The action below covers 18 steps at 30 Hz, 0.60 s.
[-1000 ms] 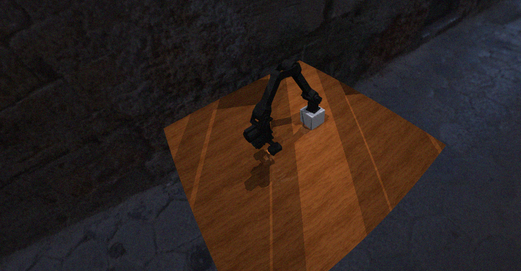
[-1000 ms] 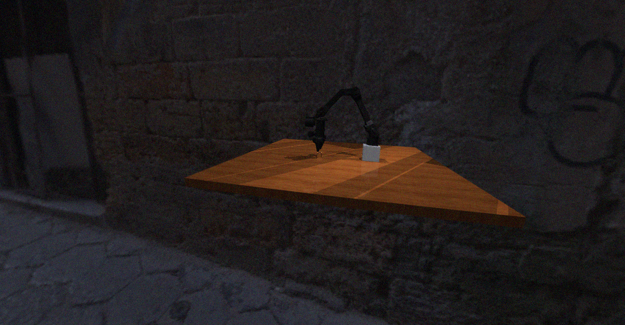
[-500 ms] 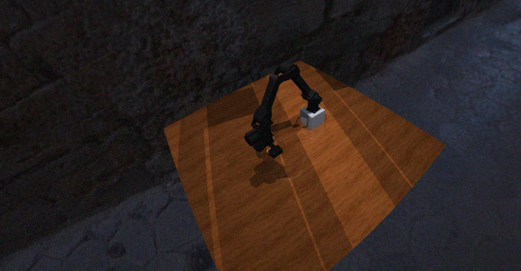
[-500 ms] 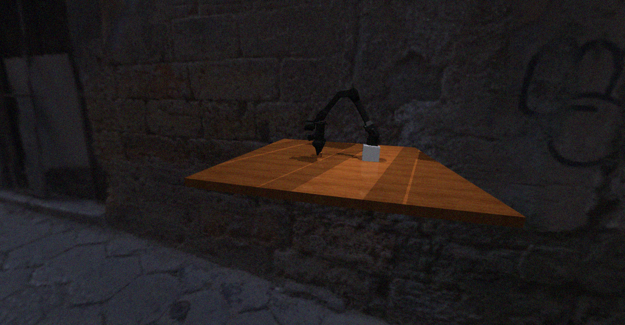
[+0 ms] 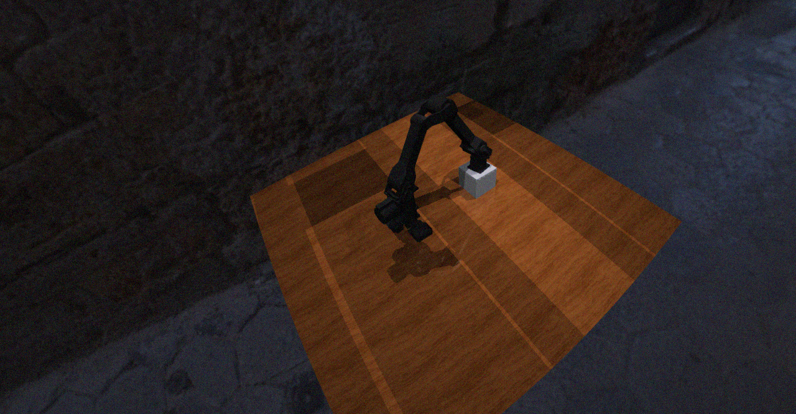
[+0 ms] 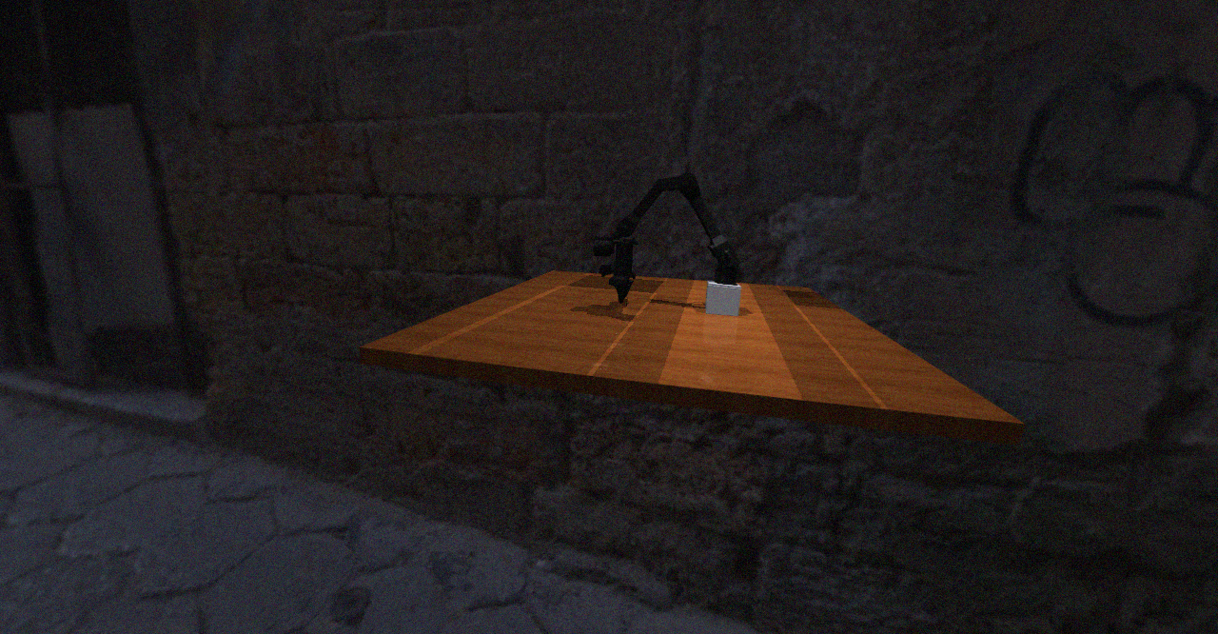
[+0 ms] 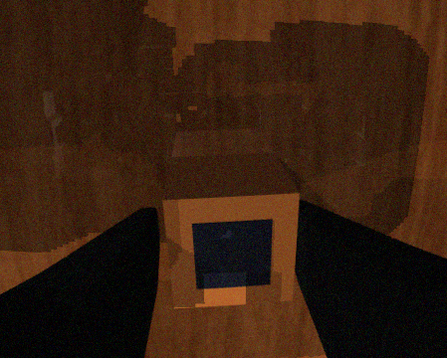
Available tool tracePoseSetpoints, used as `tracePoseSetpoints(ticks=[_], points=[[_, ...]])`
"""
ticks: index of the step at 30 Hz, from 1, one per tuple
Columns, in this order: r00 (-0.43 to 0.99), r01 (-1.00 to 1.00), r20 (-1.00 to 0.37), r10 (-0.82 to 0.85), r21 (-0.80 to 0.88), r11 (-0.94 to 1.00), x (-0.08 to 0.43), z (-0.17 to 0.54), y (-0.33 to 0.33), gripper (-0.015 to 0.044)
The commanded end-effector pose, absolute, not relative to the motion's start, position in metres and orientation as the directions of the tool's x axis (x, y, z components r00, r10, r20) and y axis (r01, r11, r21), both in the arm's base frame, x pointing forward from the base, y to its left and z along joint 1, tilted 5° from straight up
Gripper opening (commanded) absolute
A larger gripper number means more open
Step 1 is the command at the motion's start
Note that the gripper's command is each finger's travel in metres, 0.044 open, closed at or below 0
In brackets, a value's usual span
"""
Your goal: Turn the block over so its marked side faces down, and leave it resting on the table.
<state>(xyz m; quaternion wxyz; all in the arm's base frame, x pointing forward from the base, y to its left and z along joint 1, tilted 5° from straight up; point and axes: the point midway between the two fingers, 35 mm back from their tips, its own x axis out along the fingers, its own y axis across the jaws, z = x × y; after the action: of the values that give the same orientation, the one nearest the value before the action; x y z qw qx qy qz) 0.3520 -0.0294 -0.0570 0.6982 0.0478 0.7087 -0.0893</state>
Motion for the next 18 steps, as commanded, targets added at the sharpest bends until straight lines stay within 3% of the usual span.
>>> tracePoseSetpoints(ticks=[1,14,18], points=[[-0.025,0.188,-0.998,-0.06,-0.064,0.98,0.351,-0.059,-0.03,0.0105],[-0.025,0.188,-0.998,-0.06,-0.064,0.98,0.351,-0.058,-0.03,0.0],[-0.025,0.188,-0.998,-0.06,-0.063,0.98,0.352,-0.034,-0.028,0.0]])
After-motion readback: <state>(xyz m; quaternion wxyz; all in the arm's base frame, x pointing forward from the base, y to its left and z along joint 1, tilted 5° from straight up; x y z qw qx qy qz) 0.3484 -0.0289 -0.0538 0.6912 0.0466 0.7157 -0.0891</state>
